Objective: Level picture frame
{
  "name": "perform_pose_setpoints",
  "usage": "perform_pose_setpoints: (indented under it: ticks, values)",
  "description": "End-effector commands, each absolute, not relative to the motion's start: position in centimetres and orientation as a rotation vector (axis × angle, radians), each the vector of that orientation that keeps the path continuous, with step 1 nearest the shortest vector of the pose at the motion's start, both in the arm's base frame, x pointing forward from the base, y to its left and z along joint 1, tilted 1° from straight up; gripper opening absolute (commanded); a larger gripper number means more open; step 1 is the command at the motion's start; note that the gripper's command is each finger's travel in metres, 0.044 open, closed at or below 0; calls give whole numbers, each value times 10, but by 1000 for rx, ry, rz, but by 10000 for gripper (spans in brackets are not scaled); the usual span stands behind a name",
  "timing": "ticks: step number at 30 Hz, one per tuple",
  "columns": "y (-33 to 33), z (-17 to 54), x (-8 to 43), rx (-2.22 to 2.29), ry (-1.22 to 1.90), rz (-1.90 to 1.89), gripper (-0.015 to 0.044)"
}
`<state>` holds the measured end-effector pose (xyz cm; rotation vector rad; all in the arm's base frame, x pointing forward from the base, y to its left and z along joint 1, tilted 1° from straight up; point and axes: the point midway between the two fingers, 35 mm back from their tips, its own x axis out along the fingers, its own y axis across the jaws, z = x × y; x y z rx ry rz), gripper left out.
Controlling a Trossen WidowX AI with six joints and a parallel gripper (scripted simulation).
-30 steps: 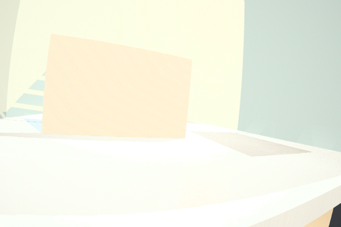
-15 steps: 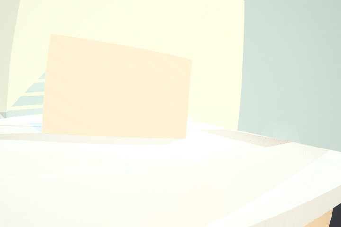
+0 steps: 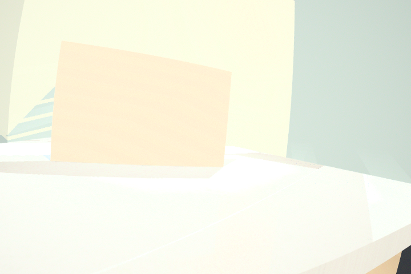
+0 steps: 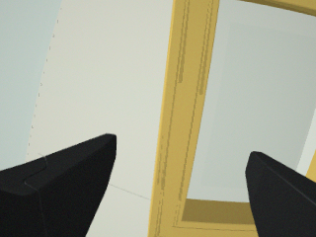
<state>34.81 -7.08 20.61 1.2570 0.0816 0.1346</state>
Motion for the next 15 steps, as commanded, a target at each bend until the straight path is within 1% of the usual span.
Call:
perform_pose_setpoints:
  ticks: [1, 15]
  values:
    - [-71, 207, 350, 1258, 77, 135, 260]
    - [-70, 208, 361, 1258, 76, 136, 260]
